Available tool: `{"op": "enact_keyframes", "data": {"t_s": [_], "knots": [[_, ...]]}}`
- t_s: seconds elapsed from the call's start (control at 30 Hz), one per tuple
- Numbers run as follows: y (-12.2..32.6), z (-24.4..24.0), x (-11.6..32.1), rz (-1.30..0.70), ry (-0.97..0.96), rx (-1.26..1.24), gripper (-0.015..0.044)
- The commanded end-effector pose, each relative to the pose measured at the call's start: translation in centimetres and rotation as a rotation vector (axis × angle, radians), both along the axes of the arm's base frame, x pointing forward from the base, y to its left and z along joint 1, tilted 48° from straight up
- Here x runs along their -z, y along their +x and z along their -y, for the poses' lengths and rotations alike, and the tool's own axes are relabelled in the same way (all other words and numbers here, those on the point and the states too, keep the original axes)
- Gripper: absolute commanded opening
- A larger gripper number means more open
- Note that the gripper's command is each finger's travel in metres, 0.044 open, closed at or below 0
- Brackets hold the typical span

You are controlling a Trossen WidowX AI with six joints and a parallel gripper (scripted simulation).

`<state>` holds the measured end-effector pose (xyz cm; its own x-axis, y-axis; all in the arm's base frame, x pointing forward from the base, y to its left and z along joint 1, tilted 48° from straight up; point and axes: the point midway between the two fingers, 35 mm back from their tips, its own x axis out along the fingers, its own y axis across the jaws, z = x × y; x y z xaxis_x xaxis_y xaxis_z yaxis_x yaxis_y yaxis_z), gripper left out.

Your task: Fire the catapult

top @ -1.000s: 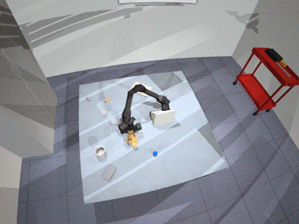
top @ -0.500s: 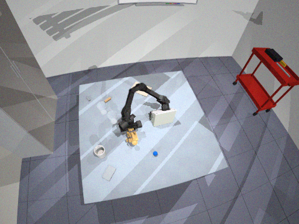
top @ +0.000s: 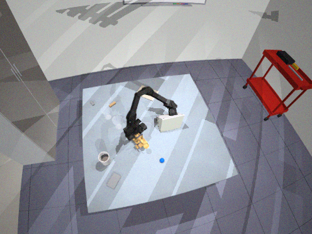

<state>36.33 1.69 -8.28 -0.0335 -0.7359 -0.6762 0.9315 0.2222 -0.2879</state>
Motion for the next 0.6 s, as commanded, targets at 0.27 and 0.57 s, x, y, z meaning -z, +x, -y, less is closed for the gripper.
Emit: {"op": "enact_keyframes", "data": {"t_s": [0.27, 0.57], "knots": [[1.3, -0.4, 0.2, -0.287, 0.018, -0.273, 0.0], [2.2, -0.7, 0.6, -0.373, 0.02, -0.353, 0.0]]}}
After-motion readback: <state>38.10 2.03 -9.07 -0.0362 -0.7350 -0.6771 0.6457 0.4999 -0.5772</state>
